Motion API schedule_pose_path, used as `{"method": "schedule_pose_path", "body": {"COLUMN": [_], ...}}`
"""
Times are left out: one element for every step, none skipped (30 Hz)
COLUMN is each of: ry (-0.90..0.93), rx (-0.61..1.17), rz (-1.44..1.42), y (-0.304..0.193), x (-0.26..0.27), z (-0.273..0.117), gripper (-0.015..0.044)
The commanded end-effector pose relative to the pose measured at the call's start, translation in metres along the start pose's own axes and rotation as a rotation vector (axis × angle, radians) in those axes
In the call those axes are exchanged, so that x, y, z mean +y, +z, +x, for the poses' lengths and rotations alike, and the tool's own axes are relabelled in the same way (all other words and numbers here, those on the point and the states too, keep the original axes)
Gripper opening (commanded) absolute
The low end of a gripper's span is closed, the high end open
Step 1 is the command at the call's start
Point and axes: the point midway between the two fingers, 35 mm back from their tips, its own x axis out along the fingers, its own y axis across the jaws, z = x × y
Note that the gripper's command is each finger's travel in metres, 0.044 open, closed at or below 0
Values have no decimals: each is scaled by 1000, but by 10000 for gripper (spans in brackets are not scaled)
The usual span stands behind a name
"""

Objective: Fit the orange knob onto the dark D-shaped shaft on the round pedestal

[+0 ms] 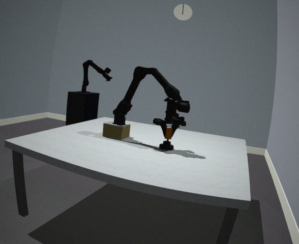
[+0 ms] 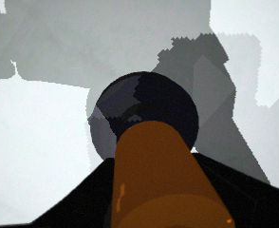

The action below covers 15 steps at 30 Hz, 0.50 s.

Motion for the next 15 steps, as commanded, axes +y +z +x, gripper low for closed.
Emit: {"method": "schedule_pose_path", "body": {"ry": [3,3,3,3,3,3,3,3,3,3,3,3,3,3,3], "rx": [-3,-3,-3,-3,-3,-3,-3,-3,-3,-3,-3,-3,-3,-3,-3], "rz": [8,8,8,8,8,8,8,8,8,8,8,8,8,8,8], "y": [1,1,1,1,1,1,0,0,0,0,-1,-1,-1,-1,-2], "x": [1,1,1,1,1,0,0,0,0,0,-1,-1,-1,-1,-2], "z": [1,1,2,1,1,1,1,2,2,2,2,2,2,2,2], "gripper": [0,0,0,0,0,0,0,0,0,0,0,0,0,0,0]}}
